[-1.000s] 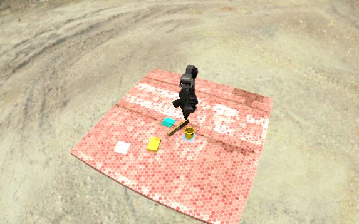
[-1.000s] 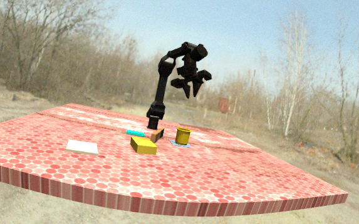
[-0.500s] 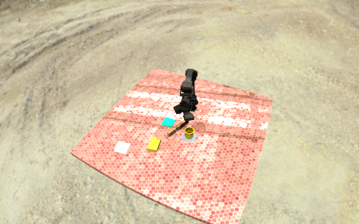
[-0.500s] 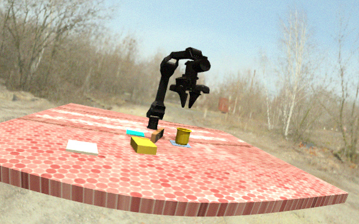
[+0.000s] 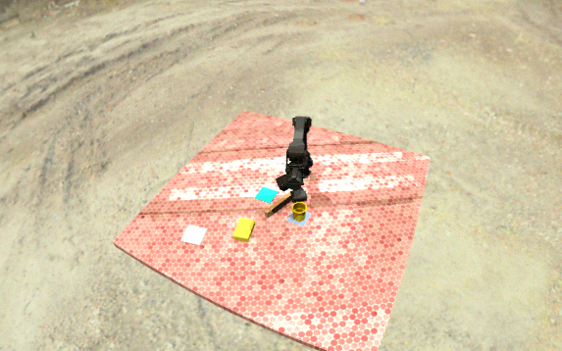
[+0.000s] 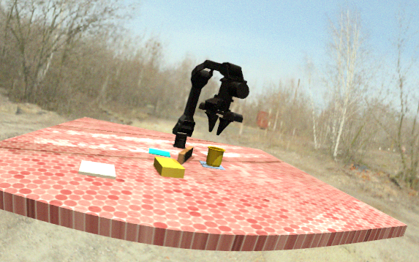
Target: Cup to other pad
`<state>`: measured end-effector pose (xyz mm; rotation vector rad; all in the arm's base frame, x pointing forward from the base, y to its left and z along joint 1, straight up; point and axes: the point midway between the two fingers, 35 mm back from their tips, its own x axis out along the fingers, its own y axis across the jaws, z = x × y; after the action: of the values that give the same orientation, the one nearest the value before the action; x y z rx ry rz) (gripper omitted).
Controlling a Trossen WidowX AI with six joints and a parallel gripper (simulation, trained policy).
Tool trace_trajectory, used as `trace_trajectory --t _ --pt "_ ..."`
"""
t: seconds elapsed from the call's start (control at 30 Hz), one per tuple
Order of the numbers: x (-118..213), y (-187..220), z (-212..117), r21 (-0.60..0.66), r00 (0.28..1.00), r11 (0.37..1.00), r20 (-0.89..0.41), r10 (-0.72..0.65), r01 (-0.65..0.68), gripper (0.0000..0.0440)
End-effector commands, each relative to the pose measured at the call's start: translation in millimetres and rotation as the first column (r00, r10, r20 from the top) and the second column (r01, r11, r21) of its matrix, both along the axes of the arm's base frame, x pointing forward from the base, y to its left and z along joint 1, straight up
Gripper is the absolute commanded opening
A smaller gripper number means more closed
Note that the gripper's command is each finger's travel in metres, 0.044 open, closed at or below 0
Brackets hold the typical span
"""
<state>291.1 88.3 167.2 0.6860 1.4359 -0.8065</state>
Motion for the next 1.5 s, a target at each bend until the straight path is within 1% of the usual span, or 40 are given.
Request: trace_trajectory --t 0.0,0.5,0.97,1.0,1.17,1.23,1.3,1.47 --pt "-2.8 -0.1 -12.3 -0.025 0.999 1.000 -0.033 -0.011 0.010 0.0187" --pt "-10.2 -0.4 -55.7 -0.074 0.994 0.997 -0.107 -0.018 0.010 0.0202" --pt "-16.8 -2.4 -101.3 -0.080 0.986 0.995 -0.158 0.054 -0.067 0.0201" --pt "-17.1 -2.4 -103.9 -0.078 0.985 0.994 -0.159 0.063 -0.077 0.0182" --pt "-18.4 -6.0 -109.0 -0.079 0.982 0.990 -0.158 0.100 -0.114 0.0058" --pt "-19.4 -7.5 -108.1 -0.080 0.981 0.989 -0.157 0.112 -0.126 0.0018" --pt "-20.5 -8.9 -105.1 -0.079 0.981 0.988 -0.153 0.116 -0.130 0.0000" --pt "-22.6 -11.8 -98.1 -0.073 0.983 0.990 -0.147 0.112 -0.124 0.0000"
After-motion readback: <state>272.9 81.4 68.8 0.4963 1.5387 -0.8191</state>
